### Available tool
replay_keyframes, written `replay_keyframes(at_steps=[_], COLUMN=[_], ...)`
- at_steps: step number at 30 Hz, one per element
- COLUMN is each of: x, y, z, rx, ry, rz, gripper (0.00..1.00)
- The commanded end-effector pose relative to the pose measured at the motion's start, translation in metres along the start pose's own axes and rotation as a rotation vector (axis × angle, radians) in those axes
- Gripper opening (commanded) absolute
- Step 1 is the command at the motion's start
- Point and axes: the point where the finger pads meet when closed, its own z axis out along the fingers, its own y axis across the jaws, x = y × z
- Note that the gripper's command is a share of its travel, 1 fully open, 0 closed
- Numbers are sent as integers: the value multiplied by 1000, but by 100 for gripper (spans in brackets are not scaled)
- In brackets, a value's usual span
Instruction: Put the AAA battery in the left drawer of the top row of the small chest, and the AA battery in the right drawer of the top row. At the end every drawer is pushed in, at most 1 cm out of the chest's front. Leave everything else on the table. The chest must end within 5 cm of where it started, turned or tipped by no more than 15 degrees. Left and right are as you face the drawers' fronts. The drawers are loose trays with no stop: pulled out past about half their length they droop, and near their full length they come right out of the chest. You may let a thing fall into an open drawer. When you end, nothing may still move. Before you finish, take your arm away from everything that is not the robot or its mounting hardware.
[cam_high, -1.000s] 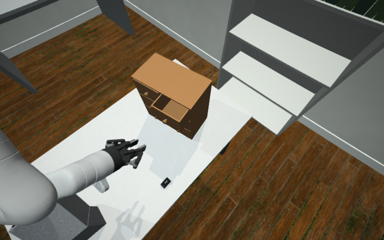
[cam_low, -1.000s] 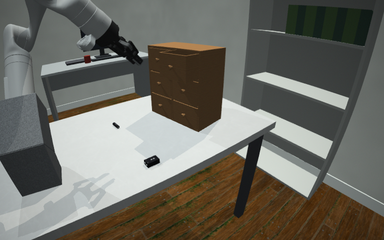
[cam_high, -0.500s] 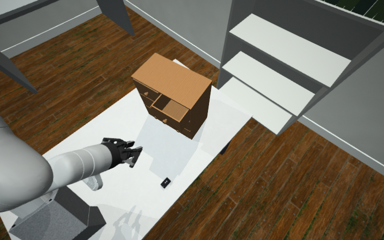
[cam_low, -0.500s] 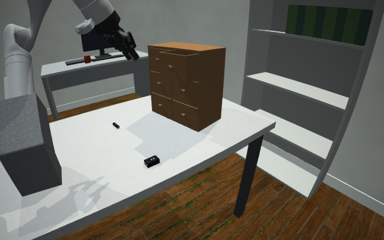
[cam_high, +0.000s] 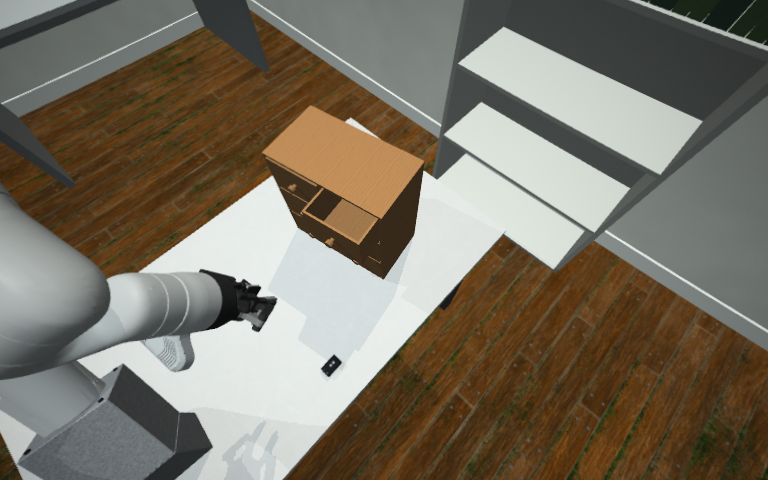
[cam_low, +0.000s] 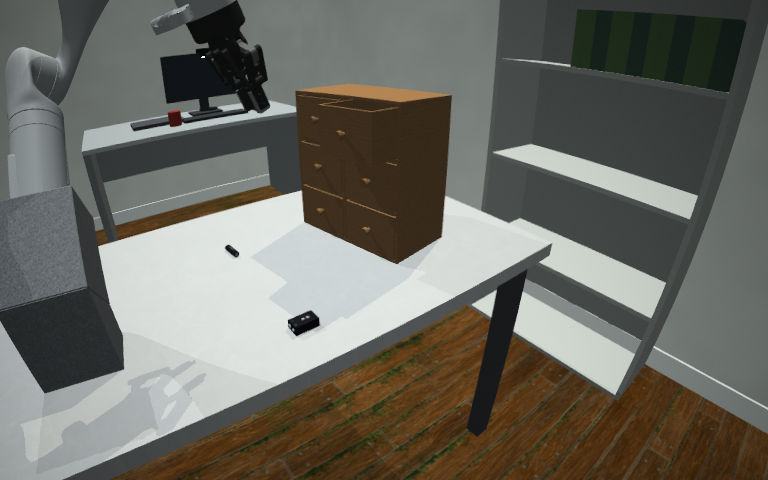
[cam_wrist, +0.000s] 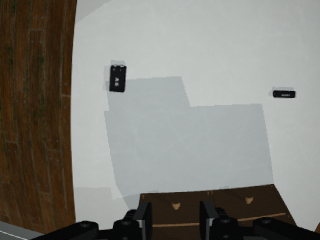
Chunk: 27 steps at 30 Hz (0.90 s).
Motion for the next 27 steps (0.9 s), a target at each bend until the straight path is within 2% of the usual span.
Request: replay_keyframes(at_steps=[1,5,7,20,27], x=[-6,-5,-5,0,2], y=[0,0,0,0,0], z=[-4,-10,-10,-28,-33], rx=[6,7,7,9,9], ry=[39,99,99,276,325], rz=[-23,-23,-23,-22,-22], gripper=[33,33,33,33,33])
